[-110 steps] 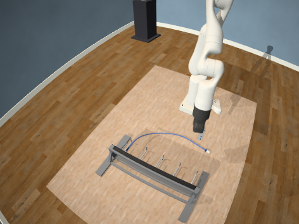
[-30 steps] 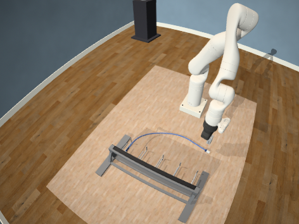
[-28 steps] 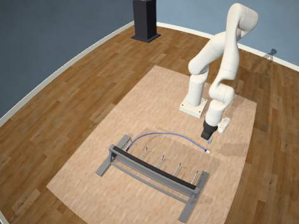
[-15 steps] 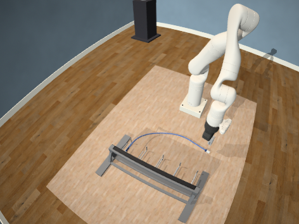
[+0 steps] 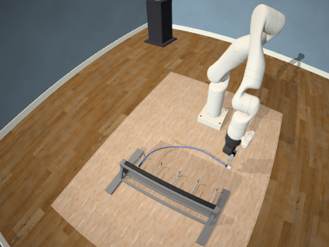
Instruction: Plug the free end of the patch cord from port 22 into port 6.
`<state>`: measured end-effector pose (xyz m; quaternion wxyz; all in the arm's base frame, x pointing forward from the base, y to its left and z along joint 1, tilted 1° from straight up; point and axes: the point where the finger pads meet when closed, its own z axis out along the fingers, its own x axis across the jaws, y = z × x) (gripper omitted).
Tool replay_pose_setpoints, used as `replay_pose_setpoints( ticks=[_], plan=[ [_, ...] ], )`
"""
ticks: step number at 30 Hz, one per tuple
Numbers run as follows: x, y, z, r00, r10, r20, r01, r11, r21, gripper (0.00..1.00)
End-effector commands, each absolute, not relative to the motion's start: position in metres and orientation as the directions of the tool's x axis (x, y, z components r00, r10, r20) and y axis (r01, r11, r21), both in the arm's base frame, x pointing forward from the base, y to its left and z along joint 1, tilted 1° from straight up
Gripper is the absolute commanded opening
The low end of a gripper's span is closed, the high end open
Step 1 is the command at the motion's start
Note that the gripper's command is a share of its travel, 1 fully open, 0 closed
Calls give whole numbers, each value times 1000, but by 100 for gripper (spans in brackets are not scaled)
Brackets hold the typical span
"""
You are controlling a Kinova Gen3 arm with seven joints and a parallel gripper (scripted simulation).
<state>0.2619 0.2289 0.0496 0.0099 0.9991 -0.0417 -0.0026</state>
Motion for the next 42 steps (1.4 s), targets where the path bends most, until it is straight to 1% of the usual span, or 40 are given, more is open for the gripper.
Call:
replay_pose_setpoints(
  ticks=[1,27,42],
  plan=[
    [262,229,50,997,-84,-4,-83,-996,19,73],
    [262,229,49,996,-84,-4,-84,-996,19,73],
    [262,229,36,996,-84,-3,-84,-996,19,73]
  ],
)
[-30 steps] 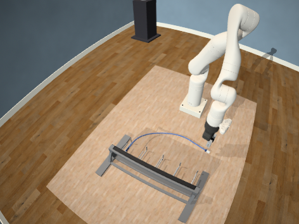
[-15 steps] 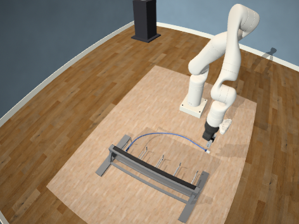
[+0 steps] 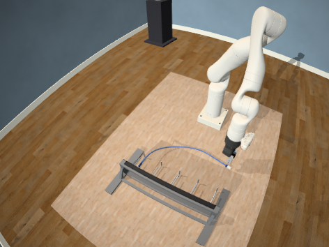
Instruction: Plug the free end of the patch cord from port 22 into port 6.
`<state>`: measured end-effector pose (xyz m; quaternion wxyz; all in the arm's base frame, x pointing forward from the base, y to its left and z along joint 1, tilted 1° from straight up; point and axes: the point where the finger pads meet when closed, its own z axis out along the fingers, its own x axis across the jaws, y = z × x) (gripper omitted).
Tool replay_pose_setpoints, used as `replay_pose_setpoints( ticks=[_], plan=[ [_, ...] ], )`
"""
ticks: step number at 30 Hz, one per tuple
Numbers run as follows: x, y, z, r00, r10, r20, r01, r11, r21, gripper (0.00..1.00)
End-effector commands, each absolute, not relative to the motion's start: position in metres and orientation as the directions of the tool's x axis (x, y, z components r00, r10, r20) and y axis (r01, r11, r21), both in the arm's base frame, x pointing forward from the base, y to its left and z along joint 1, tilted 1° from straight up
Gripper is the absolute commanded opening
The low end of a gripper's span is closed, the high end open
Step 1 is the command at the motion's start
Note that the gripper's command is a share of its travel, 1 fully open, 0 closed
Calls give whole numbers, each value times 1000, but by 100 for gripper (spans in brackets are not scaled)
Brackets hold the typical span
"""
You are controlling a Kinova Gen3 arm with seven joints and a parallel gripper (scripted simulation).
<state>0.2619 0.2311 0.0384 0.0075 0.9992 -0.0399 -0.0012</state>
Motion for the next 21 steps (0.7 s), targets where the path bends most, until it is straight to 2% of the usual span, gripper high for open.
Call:
replay_pose_setpoints(
  ticks=[1,21],
  plan=[
    [262,229,34,996,-84,-3,-84,-996,19,73],
    [262,229,-1,996,-84,-3,-84,-996,19,73]
  ],
)
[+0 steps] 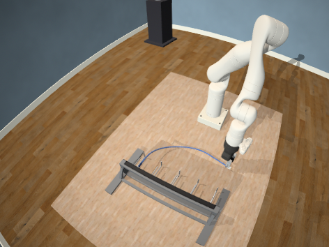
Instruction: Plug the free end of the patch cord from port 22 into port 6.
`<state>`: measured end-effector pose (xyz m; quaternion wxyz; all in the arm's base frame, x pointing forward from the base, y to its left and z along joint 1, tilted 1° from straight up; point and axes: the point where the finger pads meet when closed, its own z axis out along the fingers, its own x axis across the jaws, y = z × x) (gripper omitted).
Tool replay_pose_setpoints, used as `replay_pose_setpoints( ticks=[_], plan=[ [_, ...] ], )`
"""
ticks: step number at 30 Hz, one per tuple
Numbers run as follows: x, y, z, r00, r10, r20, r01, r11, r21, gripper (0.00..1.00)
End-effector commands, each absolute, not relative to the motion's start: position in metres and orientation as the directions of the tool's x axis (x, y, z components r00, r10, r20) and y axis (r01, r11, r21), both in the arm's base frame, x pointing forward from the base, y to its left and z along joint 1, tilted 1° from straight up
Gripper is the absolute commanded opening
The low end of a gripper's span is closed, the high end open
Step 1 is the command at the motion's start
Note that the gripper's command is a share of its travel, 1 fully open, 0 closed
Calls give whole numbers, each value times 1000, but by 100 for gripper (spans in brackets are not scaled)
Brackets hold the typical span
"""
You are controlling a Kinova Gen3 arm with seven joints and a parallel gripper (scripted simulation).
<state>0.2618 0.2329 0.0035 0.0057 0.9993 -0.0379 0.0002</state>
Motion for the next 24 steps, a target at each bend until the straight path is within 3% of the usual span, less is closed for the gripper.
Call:
replay_pose_setpoints(
  ticks=[1,24],
  plan=[
    [262,229,-3,996,-84,-3,-84,-996,19,73],
    [262,228,-16,996,-84,-3,-84,-996,19,73]
  ],
)
